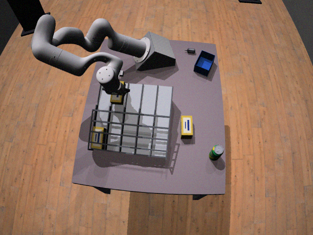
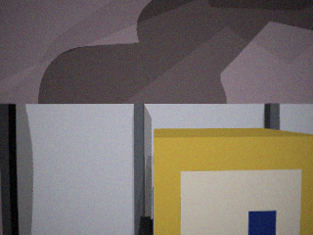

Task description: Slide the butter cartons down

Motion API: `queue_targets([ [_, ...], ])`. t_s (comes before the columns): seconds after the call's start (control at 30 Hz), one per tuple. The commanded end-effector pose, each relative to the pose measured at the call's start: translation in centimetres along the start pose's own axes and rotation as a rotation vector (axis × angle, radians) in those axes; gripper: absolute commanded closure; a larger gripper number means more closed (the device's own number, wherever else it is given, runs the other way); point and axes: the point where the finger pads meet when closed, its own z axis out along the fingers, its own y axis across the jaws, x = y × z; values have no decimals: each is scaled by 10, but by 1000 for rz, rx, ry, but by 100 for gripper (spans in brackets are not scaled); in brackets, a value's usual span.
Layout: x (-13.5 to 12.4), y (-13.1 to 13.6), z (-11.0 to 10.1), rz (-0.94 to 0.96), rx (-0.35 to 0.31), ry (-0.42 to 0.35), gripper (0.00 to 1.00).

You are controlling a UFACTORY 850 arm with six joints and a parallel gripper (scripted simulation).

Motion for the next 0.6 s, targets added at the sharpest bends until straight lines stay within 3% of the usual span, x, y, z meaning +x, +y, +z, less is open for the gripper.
queue_targets([
  [0.0, 0, 0, -1, 0, -1, -1, 100],
  [0.57, -1, 0, 2, 0, -1, -1, 100],
])
